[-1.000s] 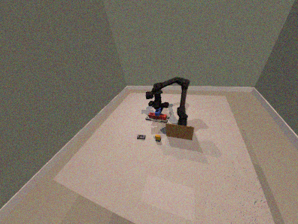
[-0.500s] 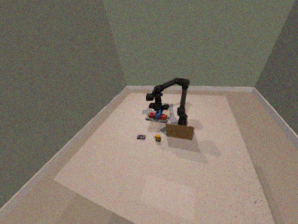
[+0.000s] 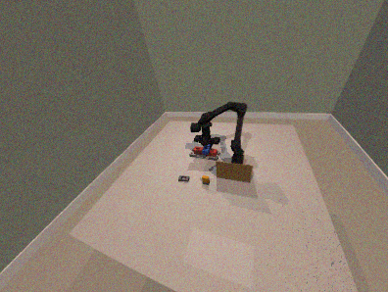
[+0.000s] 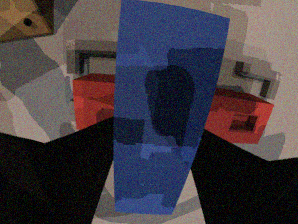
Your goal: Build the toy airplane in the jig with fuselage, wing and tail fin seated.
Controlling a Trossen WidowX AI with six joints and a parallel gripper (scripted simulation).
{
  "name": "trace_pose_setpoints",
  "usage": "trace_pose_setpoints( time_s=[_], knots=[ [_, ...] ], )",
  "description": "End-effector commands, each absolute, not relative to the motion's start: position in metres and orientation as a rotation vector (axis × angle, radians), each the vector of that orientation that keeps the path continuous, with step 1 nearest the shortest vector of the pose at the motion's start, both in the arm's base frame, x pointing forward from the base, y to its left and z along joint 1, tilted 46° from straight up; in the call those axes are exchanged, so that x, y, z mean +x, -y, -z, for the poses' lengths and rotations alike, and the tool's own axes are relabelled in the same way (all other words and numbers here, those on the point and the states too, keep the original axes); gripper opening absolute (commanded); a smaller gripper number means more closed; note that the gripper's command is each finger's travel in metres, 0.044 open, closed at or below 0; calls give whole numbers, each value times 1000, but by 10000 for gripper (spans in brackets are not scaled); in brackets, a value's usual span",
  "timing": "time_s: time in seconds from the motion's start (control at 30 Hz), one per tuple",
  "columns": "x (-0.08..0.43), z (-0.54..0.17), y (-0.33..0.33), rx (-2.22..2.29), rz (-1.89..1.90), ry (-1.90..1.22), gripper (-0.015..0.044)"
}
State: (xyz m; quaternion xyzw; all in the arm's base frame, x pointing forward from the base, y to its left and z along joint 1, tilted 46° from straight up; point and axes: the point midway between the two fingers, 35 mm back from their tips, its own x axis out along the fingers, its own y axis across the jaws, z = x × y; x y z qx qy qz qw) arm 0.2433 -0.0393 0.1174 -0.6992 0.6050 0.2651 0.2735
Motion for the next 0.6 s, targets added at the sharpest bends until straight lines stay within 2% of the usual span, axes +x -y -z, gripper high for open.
trace_pose_setpoints(
  time_s=[0.0, 0.03, 0.57],
  knots=[
    [243, -118, 39, -1880, -712, -1629, 58],
    [243, -118, 39, -1880, -712, -1629, 32],
    [243, -118, 39, -1880, -712, -1629, 440]
  ],
)
